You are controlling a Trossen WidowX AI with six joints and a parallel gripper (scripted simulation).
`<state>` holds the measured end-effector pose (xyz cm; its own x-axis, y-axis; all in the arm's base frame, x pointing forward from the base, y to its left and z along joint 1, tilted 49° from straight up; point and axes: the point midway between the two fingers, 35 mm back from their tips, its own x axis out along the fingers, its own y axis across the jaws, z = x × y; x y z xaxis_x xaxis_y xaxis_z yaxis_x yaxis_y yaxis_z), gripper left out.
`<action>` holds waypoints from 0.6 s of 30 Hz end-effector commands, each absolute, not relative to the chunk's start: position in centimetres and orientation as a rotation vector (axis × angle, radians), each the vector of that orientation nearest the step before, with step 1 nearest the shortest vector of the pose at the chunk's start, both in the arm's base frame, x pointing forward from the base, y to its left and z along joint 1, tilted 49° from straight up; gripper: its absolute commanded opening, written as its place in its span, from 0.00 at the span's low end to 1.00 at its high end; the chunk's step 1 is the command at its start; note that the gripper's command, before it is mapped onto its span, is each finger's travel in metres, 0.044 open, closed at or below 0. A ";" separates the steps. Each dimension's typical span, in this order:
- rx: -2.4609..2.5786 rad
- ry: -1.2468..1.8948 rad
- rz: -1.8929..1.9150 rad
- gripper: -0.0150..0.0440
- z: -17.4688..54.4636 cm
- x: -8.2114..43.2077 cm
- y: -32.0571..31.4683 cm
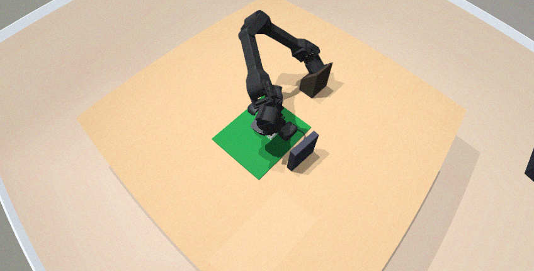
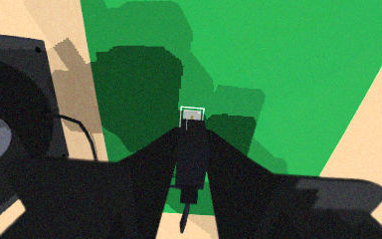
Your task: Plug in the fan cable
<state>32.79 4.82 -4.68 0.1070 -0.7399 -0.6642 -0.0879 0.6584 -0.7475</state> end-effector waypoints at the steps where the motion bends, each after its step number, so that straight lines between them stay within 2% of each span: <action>1: -0.757 1.402 -0.551 0.25 -4.8 32.8 4.8; 18: -0.759 1.403 -0.550 0.25 -5.2 32.8 4.3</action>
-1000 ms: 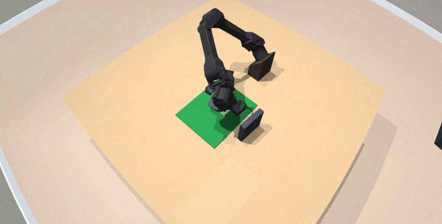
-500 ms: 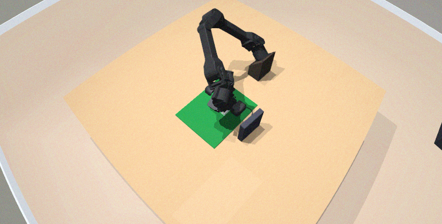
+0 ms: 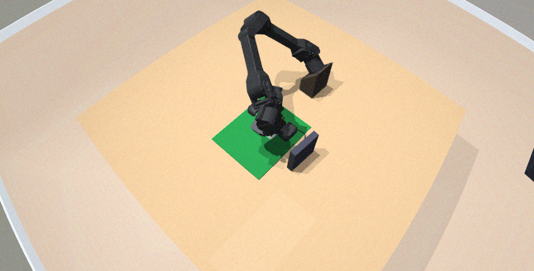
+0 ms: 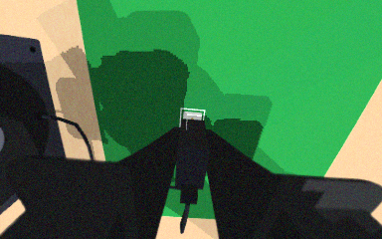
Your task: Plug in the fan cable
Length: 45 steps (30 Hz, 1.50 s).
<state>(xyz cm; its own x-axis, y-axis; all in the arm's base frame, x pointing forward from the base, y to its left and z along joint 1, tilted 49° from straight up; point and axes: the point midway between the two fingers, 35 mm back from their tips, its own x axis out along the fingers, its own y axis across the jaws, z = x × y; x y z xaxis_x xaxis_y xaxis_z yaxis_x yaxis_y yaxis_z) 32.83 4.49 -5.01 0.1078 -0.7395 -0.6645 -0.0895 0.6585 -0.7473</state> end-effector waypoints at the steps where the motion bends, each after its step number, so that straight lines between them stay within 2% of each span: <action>1: -0.760 1.403 -0.550 0.25 -5.3 32.8 4.3; 18: -0.760 1.403 -0.550 0.25 -6.0 33.0 3.4; 28: -0.755 1.403 -0.550 0.69 -5.8 32.9 3.6; 31: -0.755 1.403 -0.550 0.69 -5.6 32.9 3.9; 35: -0.757 1.404 -0.548 0.69 -2.4 32.4 7.5; 41: -0.758 1.404 -0.548 0.69 -2.2 32.3 7.7; 45: -0.756 1.403 -0.546 0.69 -1.5 35.0 7.9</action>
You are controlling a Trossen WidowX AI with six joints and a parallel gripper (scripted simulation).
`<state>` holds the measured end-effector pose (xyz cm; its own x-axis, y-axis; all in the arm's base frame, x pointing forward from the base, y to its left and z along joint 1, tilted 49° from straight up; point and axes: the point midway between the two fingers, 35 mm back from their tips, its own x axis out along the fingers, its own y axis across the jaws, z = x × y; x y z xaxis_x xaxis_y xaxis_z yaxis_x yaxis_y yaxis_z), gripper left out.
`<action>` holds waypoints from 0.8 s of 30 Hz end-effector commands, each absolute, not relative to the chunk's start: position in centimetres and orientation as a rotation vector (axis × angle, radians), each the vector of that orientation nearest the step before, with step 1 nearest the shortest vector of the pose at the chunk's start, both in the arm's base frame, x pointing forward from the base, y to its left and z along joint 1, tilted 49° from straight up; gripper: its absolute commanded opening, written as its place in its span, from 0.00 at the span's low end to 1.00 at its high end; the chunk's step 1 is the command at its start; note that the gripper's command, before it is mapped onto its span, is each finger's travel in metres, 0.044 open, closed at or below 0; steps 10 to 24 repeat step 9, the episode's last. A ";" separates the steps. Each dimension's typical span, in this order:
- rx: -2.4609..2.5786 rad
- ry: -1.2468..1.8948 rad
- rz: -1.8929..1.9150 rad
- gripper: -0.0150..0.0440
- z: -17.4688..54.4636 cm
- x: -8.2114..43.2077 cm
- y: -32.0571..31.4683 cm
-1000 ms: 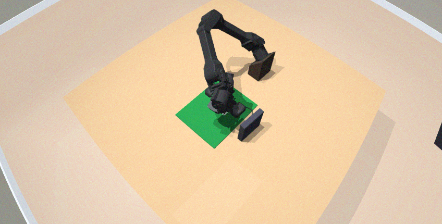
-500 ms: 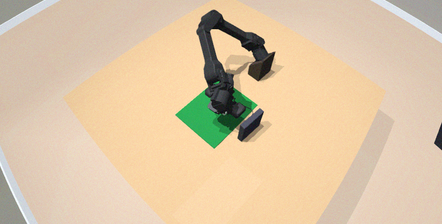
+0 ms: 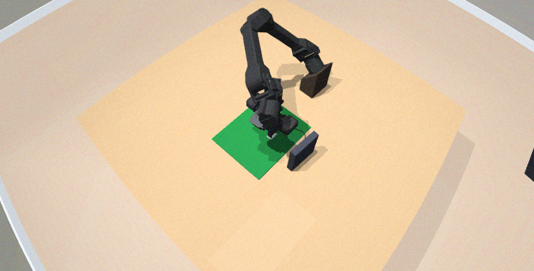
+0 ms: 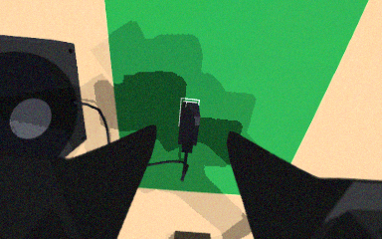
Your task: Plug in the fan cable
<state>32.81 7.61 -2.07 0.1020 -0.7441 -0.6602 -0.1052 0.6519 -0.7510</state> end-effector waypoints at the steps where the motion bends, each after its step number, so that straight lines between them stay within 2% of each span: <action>1: -0.756 1.403 -0.546 0.69 -1.2 36.0 7.9; 9: -0.757 1.398 -0.550 0.69 1.3 43.2 6.5; 24: -0.757 1.398 -0.550 0.69 1.3 43.2 6.5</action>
